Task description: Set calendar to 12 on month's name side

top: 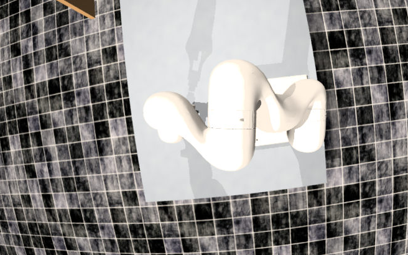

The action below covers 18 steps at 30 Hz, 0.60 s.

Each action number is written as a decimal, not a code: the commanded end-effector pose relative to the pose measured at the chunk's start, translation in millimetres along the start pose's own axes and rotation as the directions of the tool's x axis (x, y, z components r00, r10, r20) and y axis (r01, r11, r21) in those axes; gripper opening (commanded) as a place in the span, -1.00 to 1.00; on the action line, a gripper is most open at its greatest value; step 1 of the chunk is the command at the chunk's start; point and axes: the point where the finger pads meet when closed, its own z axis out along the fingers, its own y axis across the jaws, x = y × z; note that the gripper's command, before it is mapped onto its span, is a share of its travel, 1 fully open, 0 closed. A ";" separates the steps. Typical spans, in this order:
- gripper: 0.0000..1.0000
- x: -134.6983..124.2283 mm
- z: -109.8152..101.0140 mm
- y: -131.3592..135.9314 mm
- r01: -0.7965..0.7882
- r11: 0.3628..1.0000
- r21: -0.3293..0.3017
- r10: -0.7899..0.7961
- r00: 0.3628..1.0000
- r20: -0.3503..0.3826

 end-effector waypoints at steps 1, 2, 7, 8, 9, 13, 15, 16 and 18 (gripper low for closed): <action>-0.47 0.2 1.8 0.8 0.000 1.000 -0.002 0.000 1.000 0.000; -0.47 0.2 2.7 0.8 0.000 1.000 -0.002 0.000 1.000 0.000; -0.47 0.2 7.3 0.8 0.000 1.000 -0.002 0.000 1.000 0.000; -0.47 0.2 8.2 0.8 0.000 1.000 -0.002 0.000 1.000 0.000; -0.47 0.2 9.1 0.8 0.000 1.000 -0.002 0.000 1.000 0.000; -0.47 0.2 10.9 0.8 0.000 1.000 -0.002 0.000 1.000 0.000; -0.47 0.2 12.5 0.8 0.000 1.000 -0.002 0.000 1.000 0.000; -0.47 0.2 13.3 0.8 0.000 1.000 -0.002 0.000 1.000 0.000; -0.47 0.2 14.6 0.8 0.000 1.000 -0.002 0.000 1.000 0.000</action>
